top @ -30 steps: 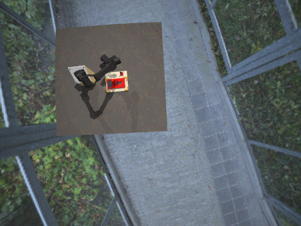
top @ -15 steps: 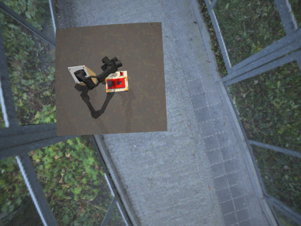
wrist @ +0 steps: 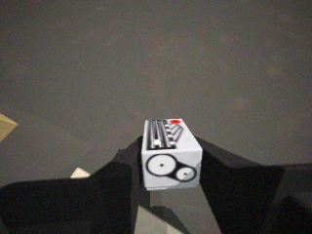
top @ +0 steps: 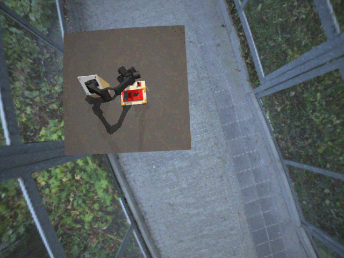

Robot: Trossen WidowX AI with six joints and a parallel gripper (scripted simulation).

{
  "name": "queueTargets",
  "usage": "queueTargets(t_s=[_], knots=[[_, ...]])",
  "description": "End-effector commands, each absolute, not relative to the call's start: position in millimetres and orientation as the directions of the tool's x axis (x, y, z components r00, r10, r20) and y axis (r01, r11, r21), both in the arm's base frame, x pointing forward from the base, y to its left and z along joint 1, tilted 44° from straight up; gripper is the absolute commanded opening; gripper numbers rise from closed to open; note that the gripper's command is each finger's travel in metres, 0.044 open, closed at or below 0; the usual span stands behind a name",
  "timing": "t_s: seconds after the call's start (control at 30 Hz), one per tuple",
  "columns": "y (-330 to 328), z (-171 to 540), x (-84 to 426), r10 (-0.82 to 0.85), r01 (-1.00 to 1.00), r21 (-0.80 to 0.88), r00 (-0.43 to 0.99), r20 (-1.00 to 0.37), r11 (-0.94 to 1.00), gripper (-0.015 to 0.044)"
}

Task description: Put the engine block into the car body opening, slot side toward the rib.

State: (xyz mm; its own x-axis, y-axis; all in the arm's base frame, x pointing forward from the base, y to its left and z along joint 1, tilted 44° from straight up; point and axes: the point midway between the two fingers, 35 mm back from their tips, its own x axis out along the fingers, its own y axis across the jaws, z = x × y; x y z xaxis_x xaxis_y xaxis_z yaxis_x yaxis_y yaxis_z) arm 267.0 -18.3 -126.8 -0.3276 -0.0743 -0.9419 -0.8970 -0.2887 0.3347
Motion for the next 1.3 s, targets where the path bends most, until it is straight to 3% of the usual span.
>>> queueTargets(t_s=[0.0,0.77,1.27], knots=[[-24,-133,266,-0.077,-0.894,0.336,-0.329,-0.941,-0.296,0.0],[-49,-159,261,-0.078,-0.894,0.338,-0.33,-0.941,-0.295,0.0],[-48,-158,260,-0.07,-0.892,0.345,-0.34,-0.938,-0.292,0.0394]])
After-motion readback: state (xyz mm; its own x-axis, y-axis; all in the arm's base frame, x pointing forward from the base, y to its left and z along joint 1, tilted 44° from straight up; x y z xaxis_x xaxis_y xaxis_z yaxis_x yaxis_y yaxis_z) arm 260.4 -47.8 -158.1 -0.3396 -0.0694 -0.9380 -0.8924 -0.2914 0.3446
